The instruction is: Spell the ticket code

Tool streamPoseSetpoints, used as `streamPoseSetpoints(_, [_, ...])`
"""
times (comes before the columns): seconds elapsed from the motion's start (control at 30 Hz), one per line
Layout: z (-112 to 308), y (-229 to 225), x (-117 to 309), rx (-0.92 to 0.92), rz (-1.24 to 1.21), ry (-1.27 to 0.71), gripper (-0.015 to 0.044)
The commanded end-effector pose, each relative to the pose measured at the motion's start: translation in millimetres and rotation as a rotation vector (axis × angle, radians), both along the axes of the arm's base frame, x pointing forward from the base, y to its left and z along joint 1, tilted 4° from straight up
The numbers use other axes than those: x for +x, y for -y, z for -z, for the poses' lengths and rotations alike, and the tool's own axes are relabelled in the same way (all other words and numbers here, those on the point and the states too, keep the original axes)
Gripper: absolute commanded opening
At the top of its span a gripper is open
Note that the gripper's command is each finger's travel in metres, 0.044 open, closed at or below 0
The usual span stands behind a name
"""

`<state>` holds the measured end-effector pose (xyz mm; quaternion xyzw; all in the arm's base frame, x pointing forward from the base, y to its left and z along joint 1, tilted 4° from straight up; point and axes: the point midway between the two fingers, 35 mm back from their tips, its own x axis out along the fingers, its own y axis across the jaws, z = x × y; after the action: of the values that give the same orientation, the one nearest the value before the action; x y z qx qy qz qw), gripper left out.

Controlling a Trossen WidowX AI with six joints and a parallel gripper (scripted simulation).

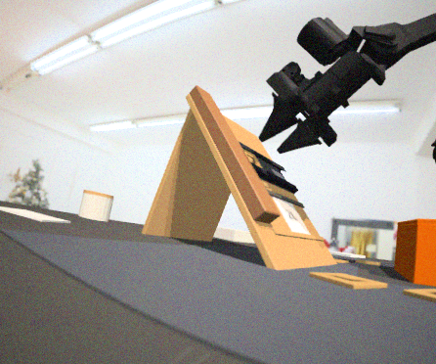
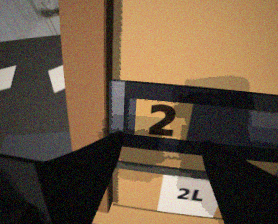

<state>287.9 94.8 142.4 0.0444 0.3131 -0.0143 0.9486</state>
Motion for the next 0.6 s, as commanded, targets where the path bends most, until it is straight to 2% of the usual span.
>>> streamPoseSetpoints(0.0, [0.0,0.0,0.0,0.000,0.000,0.000,0.0269])
streamPoseSetpoints(0.33, [0.0,0.0,0.0,0.000,0.000,0.000,0.0006])
streamPoseSetpoints(0.57, [0.0,0.0,0.0,0.000,0.000,0.000,0.0000])
